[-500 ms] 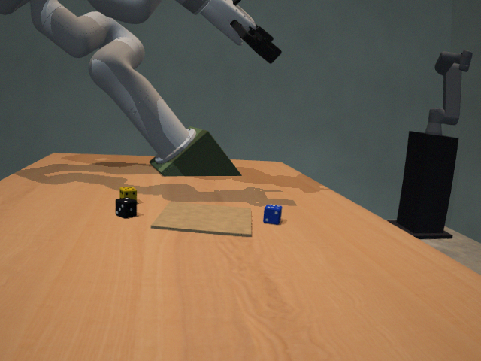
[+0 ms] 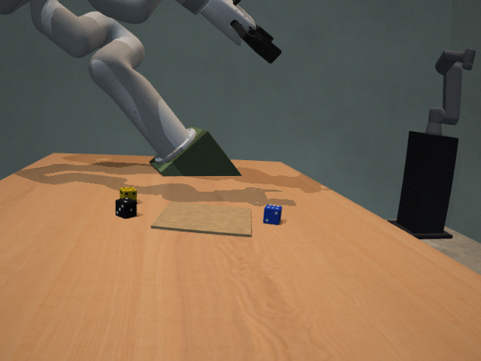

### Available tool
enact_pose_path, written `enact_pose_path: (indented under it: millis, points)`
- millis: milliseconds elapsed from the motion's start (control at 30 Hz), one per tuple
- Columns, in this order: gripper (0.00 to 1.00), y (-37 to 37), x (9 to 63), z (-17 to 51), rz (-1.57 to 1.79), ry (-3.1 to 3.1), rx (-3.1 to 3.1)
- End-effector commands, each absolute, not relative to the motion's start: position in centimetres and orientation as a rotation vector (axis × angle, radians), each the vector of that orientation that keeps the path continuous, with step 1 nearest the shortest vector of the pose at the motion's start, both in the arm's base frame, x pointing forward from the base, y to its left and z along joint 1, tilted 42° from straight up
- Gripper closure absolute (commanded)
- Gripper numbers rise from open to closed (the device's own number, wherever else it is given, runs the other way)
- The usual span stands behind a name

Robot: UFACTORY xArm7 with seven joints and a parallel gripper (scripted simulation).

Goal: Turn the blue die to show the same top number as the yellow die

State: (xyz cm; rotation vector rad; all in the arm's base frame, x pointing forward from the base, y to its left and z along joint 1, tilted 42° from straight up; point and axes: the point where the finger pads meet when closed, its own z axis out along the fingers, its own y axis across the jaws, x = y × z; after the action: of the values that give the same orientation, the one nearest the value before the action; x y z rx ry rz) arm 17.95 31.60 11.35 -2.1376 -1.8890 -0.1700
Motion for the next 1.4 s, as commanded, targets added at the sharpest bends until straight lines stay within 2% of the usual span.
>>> enact_pose_path:
  millis: [0, 200, 833, 1367]
  points:
    - [0.0, 31.7, 18.0, 11.5, -0.174, -1.891, -2.135]
    - [0.0, 30.9, 18.4, 11.3, -0.135, -1.906, -2.18]
    - [0.0, 20.5, 24.6, 11.7, 0.118, -1.953, -2.732]
    - [0.0, 18.4, 26.0, 12.2, 0.14, -1.94, -2.853]
